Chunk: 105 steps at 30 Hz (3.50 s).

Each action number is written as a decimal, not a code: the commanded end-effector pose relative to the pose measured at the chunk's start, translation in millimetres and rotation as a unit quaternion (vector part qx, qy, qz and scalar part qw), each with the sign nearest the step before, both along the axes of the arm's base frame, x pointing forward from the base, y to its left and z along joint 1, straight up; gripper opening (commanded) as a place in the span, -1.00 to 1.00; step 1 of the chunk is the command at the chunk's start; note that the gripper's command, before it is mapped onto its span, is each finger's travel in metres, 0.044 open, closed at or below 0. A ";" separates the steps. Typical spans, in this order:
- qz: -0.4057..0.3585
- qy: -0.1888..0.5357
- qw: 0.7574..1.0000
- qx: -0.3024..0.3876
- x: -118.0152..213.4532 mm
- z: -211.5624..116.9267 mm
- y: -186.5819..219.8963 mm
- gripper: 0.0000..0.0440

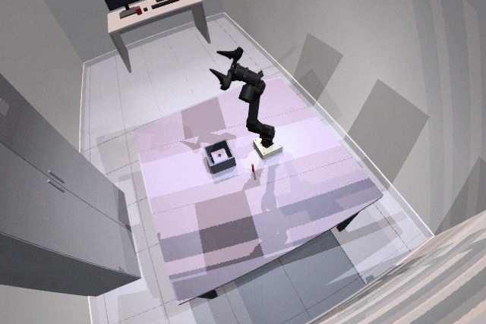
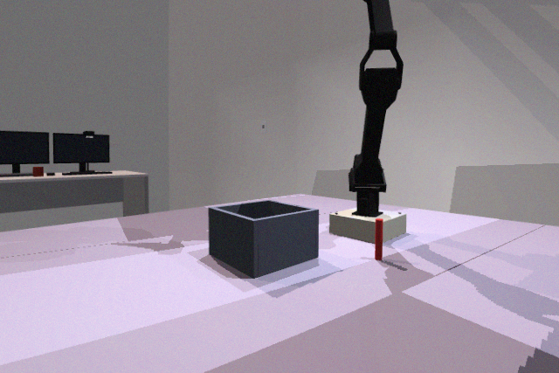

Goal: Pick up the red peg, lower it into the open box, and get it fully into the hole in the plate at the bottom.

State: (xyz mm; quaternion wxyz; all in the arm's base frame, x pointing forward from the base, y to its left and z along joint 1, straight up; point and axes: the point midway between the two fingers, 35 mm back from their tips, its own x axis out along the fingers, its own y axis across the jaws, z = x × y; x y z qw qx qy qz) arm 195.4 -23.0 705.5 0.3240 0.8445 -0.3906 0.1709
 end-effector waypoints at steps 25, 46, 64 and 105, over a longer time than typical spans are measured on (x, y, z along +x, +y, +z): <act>0.258 -0.284 0.912 0.143 -97.9 26.8 -15.0 1.00; 0.406 -0.481 0.711 0.313 -150.9 5.3 -94.2 1.00; 0.439 -0.599 0.476 0.472 -141.0 -55.3 -182.0 1.00; 0.148 -0.665 -0.075 0.728 41.0 -295.7 -206.4 1.00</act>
